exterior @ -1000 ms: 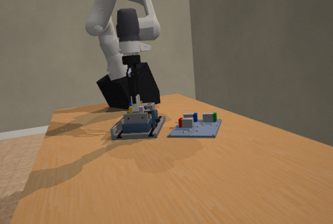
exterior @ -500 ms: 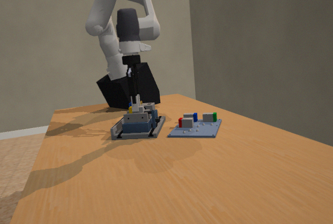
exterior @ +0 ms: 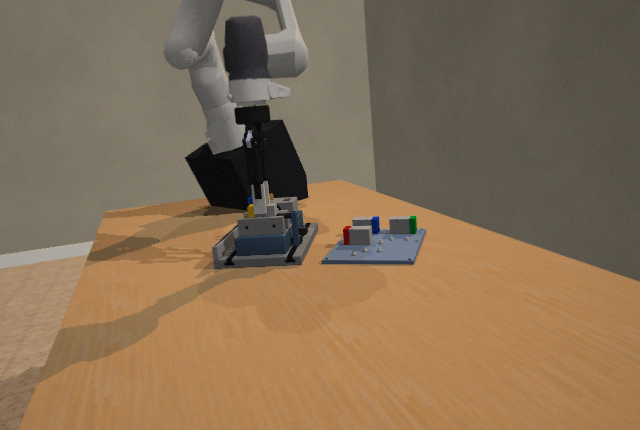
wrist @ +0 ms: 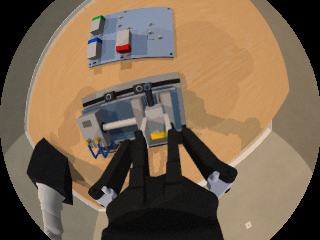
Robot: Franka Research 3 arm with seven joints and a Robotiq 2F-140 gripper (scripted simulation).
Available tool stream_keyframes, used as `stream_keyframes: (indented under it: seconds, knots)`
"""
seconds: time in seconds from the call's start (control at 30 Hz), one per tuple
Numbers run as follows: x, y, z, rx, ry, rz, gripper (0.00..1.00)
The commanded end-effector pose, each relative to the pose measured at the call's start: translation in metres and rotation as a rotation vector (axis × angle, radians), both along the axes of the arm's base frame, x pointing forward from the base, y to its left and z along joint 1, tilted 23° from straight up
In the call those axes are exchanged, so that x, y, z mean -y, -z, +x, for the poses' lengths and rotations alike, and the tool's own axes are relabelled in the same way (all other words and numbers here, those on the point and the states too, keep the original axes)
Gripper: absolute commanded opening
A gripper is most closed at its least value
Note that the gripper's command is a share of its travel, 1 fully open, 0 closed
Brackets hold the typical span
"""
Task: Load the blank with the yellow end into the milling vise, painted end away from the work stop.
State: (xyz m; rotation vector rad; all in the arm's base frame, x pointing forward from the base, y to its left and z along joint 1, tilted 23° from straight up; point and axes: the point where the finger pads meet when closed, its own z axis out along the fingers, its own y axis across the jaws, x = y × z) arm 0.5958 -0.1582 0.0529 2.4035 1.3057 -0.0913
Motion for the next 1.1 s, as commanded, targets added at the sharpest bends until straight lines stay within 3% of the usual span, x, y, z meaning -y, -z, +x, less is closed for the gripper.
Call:
stream_keyframes:
  seconds: [0.0, 1.07]
  knots:
    - [-0.0008, -0.0009, 0.0000, 0.003, 0.004, 0.002, 0.00]
    - [0.0005, 0.0014, -0.0002, 0.001, 0.002, 0.001, 0.00]
